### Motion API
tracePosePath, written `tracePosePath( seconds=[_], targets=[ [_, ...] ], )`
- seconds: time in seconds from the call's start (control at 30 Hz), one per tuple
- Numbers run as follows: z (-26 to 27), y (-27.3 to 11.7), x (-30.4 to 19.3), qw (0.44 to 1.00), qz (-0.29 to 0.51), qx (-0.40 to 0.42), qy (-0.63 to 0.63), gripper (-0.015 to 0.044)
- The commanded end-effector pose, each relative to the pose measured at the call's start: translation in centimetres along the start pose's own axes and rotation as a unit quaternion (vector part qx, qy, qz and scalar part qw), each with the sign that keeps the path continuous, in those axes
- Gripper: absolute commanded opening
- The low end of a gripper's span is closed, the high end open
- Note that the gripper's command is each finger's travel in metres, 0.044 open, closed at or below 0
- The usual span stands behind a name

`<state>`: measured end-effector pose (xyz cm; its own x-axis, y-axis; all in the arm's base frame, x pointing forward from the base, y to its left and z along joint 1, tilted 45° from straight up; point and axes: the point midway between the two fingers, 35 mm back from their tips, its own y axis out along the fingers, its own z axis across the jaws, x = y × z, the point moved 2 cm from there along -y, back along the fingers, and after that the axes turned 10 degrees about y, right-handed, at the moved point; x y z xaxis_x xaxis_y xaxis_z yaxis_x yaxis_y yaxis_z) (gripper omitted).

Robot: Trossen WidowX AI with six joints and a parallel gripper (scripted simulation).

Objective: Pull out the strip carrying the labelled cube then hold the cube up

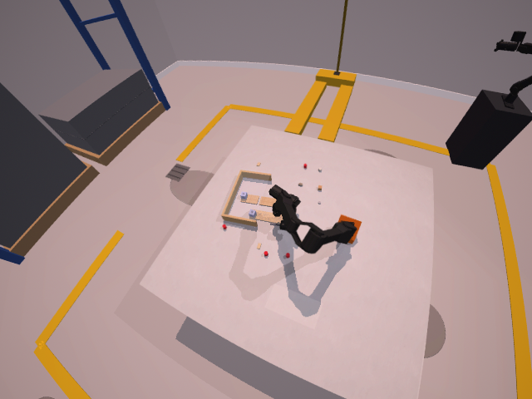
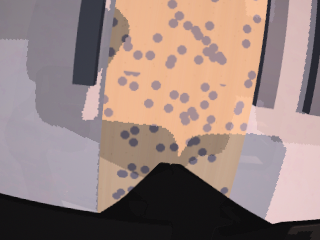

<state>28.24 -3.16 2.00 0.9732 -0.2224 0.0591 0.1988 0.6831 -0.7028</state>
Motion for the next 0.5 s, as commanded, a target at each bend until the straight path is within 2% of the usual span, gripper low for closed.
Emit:
tracePosePath(
  seconds=[0.0, 0.47],
  targets=[
    [-0.1, 0.4, -1.4, 1.0, 0.012, -0.001, 0.002, 0.0],
    [-0.5, 0.4, -3.4, 1.0, 0.013, -0.001, 0.003, 0.0]
  ],
)
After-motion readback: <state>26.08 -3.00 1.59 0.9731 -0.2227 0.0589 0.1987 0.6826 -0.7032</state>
